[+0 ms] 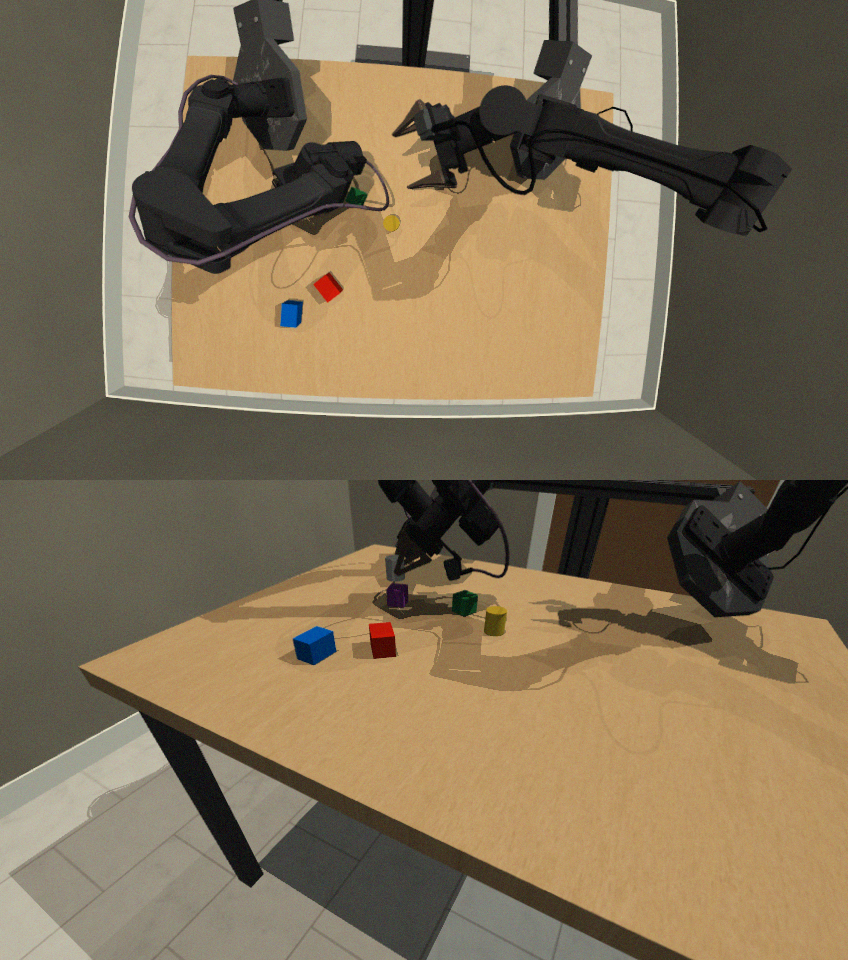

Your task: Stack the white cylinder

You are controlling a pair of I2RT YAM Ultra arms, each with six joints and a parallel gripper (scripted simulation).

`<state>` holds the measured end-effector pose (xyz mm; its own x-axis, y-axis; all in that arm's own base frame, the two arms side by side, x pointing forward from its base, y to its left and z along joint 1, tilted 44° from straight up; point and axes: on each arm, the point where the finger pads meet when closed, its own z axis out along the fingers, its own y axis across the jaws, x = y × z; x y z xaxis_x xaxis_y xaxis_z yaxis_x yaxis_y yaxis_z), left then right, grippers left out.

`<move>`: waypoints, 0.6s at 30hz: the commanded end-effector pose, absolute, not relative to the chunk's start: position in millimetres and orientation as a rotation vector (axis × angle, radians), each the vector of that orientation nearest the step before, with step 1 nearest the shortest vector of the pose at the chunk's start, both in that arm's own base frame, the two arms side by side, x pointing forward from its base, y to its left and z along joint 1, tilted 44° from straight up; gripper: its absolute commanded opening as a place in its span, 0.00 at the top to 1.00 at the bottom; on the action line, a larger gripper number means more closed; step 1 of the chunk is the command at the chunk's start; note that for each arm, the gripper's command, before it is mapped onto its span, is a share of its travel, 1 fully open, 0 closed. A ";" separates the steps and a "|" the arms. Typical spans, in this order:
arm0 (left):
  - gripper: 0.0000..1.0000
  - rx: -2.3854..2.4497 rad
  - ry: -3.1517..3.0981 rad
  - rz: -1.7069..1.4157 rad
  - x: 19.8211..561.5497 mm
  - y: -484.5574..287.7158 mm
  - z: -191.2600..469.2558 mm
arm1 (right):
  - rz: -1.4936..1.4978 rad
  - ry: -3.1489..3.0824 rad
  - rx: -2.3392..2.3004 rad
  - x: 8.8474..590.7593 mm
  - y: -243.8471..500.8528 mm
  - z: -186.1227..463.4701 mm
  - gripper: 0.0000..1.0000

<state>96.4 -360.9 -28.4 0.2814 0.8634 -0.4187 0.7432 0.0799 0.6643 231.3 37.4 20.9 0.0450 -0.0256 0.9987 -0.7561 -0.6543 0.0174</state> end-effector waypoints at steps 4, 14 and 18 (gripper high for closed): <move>0.00 1.684 1.478 0.161 93.7 -363.9 -27.6 | 1.673 -0.748 1.781 231.9 35.8 14.9 0.66; 0.00 1.684 1.478 0.161 93.7 -363.9 -27.6 | 1.672 -0.749 1.780 234.0 32.8 11.3 0.66; 0.00 1.684 1.478 0.161 93.7 -363.9 -27.6 | 1.672 -0.749 1.780 234.5 32.2 10.6 0.66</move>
